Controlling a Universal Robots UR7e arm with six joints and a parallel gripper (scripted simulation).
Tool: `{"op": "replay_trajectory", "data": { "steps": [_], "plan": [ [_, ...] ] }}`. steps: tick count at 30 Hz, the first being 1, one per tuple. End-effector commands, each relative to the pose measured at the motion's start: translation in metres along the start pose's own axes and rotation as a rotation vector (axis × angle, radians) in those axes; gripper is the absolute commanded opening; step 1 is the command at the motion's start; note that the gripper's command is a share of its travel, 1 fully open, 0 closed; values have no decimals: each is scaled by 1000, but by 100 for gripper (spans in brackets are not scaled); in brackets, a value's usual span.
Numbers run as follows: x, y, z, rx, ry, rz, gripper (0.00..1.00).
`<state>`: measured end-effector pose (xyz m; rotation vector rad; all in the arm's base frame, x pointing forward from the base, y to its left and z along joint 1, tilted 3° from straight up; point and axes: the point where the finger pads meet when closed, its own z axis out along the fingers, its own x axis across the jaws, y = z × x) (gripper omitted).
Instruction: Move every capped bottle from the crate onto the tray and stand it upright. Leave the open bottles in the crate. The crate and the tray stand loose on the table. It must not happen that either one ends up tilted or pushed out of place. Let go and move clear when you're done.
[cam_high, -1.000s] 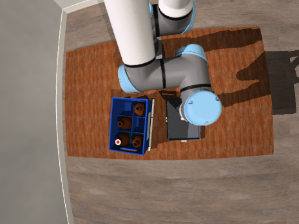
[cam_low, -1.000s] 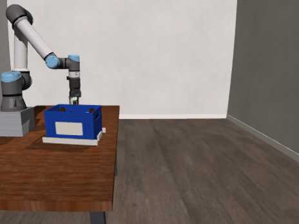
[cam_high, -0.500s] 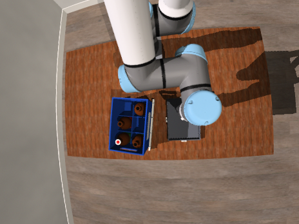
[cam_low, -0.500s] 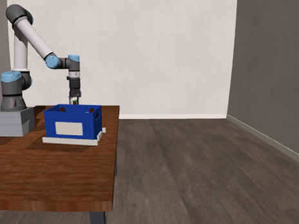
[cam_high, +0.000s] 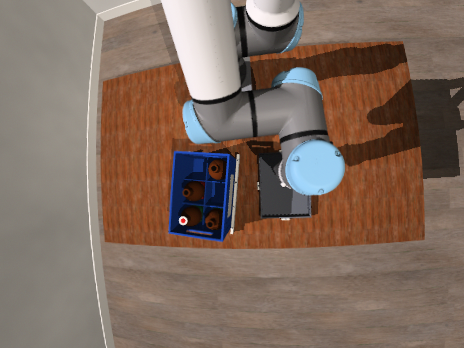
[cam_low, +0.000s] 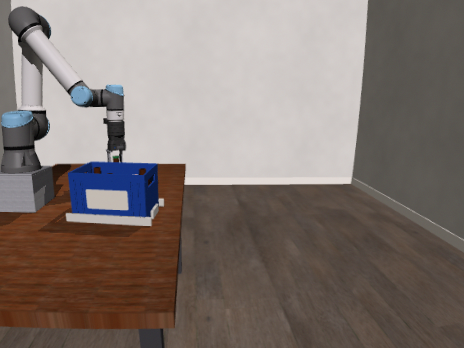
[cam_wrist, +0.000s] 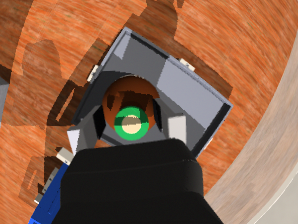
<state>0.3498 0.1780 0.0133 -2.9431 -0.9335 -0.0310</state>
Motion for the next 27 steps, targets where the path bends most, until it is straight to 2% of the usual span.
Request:
{"op": "replay_trajectory", "data": {
  "steps": [1, 12, 14, 15, 27],
  "plan": [
    [0, 0, -12, -1, 1, 0, 100],
    [0, 0, -49, -1, 1, 0, 100],
    [0, 0, -49, -1, 1, 0, 100],
    [1, 0, -40, -1, 2, 0, 100],
    [0, 0, -56, -1, 1, 0, 100]
  ]
}}
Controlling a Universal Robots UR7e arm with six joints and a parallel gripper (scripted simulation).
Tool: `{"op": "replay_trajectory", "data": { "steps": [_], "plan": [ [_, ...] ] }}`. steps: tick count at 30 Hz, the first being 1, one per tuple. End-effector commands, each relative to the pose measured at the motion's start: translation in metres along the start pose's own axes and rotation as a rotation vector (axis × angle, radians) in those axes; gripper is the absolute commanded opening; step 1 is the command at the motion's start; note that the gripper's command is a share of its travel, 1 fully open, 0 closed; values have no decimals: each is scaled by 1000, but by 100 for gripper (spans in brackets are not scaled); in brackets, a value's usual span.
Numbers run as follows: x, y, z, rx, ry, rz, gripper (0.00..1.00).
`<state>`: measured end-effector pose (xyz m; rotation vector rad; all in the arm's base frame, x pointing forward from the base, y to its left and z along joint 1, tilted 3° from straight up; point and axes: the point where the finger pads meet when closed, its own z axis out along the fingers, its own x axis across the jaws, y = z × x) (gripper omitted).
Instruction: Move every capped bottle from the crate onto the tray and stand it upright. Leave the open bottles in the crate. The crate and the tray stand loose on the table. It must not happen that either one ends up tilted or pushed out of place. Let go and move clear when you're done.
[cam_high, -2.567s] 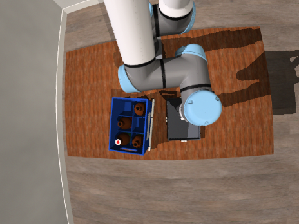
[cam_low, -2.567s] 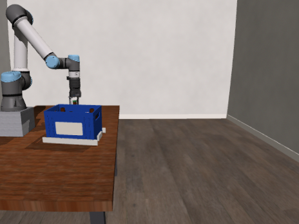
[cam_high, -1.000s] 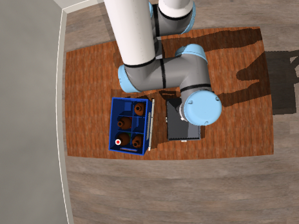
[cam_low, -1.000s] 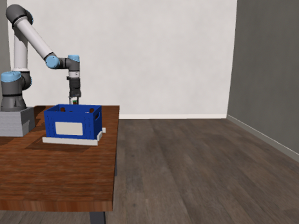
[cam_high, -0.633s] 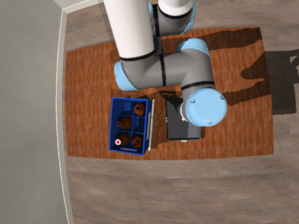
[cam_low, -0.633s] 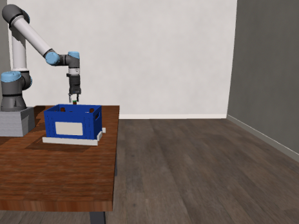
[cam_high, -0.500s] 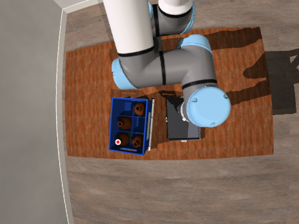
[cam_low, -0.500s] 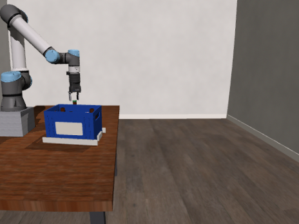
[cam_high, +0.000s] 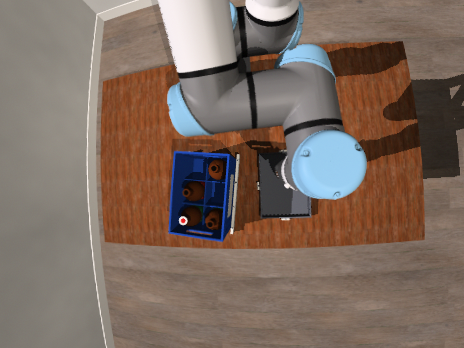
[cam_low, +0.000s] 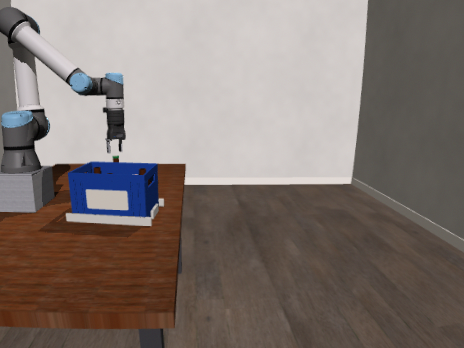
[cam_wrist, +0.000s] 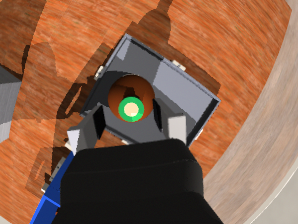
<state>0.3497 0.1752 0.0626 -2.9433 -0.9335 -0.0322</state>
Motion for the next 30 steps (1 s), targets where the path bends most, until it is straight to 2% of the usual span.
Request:
{"op": "replay_trajectory", "data": {
  "steps": [1, 4, 19, 22, 30],
  "plan": [
    [0, 0, -8, 0, 0, 0, 100],
    [0, 0, -9, 0, 0, 0, 100],
    [7, 49, -16, 0, 0, 0, 100],
    [6, 43, -14, -1, 1, 0, 100],
    [9, 69, -18, -1, 0, 0, 100]
  ]
}}
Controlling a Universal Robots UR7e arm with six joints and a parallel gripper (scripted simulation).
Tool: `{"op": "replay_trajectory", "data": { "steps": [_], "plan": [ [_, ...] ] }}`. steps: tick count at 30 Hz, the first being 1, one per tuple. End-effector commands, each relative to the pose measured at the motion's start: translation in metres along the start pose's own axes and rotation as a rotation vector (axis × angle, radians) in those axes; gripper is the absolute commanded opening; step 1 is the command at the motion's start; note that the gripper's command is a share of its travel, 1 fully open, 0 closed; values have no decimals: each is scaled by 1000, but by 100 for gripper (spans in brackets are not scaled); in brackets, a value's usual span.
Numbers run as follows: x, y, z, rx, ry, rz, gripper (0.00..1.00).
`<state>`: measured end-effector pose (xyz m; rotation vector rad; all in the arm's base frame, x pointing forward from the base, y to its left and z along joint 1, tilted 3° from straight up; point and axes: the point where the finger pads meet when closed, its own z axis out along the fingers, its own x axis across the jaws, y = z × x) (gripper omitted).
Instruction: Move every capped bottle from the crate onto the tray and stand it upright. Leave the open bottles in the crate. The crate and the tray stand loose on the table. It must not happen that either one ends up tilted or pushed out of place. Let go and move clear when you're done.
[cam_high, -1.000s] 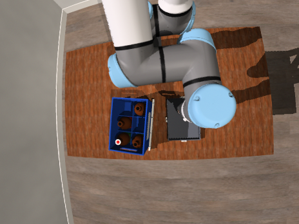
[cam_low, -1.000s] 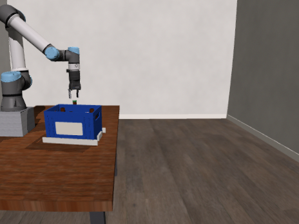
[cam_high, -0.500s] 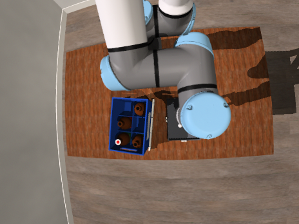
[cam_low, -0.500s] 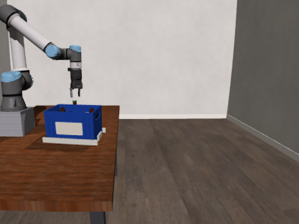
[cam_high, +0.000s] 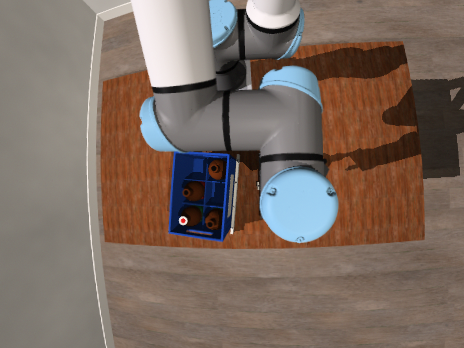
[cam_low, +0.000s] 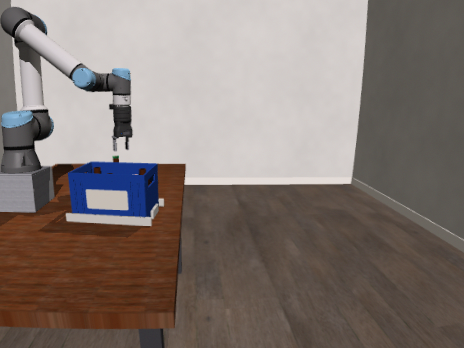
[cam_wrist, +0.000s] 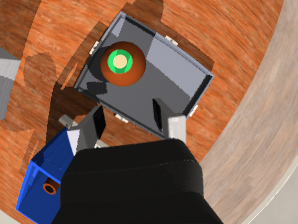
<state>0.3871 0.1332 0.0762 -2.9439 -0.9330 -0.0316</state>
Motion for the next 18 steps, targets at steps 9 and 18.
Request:
{"op": "replay_trajectory", "data": {
  "steps": [9, 18],
  "plan": [
    [4, 27, -4, -1, 1, 0, 100],
    [8, 57, -7, 0, 1, 0, 100]
  ]
}}
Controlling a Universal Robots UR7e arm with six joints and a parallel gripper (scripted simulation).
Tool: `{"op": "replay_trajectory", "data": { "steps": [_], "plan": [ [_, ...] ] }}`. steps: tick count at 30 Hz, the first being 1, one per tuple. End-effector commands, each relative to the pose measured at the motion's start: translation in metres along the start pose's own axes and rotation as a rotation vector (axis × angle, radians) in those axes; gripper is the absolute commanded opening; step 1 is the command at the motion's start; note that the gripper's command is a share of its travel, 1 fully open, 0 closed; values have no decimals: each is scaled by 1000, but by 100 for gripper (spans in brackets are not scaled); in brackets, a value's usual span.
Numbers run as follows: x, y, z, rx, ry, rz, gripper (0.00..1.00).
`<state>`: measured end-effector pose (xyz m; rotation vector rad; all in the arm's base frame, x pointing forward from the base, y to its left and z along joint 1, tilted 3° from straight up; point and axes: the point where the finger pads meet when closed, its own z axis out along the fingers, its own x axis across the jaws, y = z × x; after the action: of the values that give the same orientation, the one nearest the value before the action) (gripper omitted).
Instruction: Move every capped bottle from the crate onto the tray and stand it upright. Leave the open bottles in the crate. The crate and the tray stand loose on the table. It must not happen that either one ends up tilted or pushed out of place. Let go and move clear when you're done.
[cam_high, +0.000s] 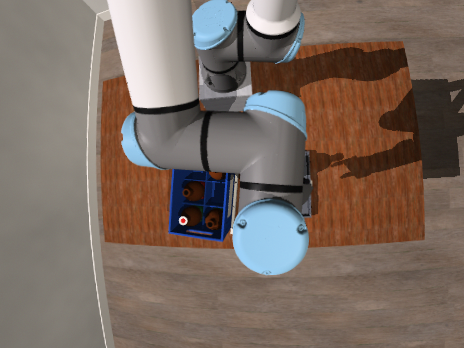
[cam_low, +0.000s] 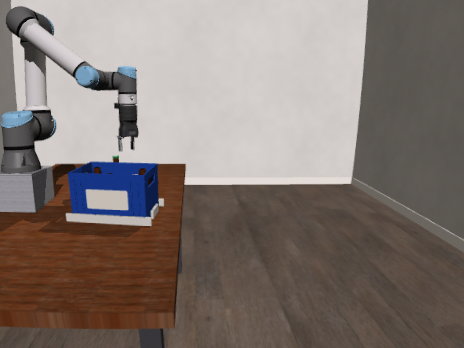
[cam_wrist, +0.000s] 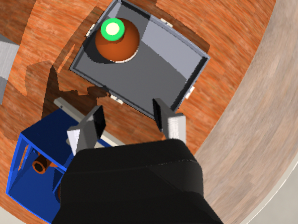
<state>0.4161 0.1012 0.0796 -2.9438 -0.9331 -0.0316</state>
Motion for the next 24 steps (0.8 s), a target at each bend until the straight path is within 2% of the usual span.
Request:
{"op": "replay_trajectory", "data": {
  "steps": [1, 5, 8, 22, 24],
  "plan": [
    [3, 17, -2, 0, 1, 0, 100],
    [4, 31, -3, 0, 1, 0, 100],
    [3, 25, -3, -1, 1, 0, 100],
    [5, 71, -5, 0, 1, 0, 100],
    [5, 71, -5, 0, 1, 0, 100]
  ]
}}
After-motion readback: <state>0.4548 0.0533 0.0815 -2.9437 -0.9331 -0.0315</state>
